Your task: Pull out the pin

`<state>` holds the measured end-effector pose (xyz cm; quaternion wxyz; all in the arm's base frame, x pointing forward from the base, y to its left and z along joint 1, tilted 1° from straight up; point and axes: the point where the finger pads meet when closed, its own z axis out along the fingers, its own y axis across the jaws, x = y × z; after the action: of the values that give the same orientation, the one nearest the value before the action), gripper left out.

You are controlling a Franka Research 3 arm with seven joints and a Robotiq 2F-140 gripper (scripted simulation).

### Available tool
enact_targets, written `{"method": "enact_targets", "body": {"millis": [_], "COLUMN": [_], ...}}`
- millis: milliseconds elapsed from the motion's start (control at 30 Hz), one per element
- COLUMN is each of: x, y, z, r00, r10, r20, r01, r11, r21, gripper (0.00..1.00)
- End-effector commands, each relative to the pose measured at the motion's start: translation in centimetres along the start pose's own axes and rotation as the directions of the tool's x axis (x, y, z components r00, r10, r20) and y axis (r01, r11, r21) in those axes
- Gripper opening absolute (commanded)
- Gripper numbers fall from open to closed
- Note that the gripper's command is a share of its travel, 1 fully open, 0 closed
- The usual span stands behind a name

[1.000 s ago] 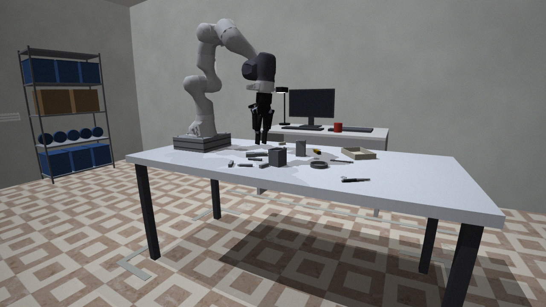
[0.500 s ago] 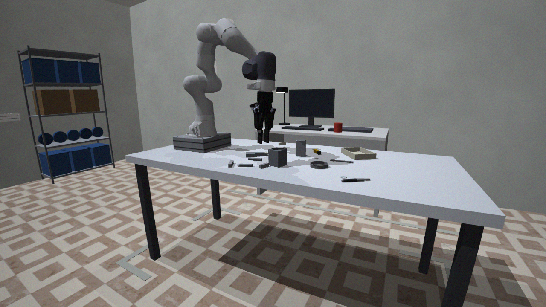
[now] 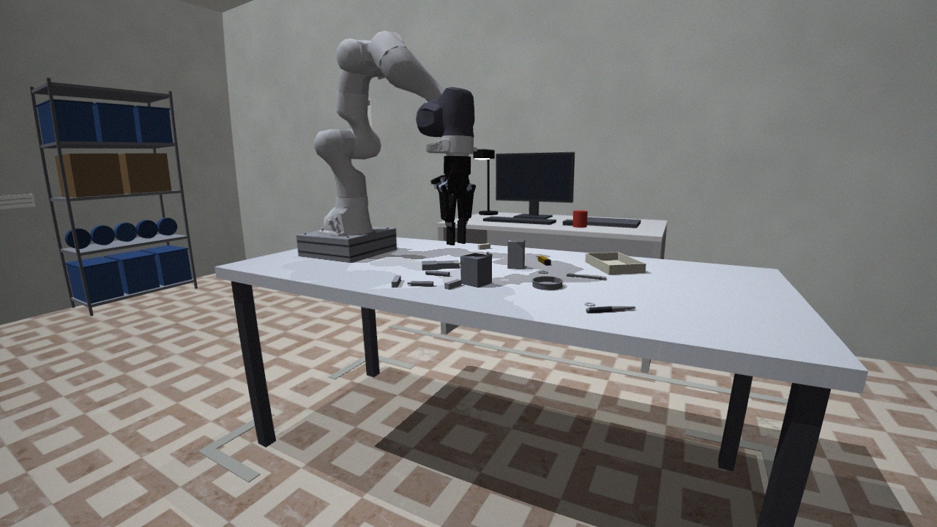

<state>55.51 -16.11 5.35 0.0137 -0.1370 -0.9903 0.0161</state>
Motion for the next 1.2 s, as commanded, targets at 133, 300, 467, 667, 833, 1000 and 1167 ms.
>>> {"method": "enact_targets", "body": {"millis": [133,300,467,667,833,1000,1167], "x": [-0.4,-0.4,-0.4,-0.4,-0.4,-0.4,-0.4], "y": [1.3,1.3,1.3,1.5,1.8,1.9,1.9], "z": [-0.3,-0.3,-0.3,0.4,1.9,2.1,2.1], "r00": [0.999,0.999,0.999,0.999,0.998,0.998,0.998], "r10": [-0.044,-0.044,-0.044,-0.046,-0.052,-0.052,-0.052], "r20": [0.025,0.025,0.025,0.026,0.029,0.029,0.029], "r01": [0.044,0.044,0.044,0.047,0.053,0.053,0.053], "r11": [0.999,0.999,0.999,0.999,0.998,0.998,0.998], "r21": [-0.02,-0.02,-0.02,-0.024,-0.031,-0.032,-0.032], "gripper": [0.31,0.31,0.31,0.31,0.31,0.31,0.31]}}
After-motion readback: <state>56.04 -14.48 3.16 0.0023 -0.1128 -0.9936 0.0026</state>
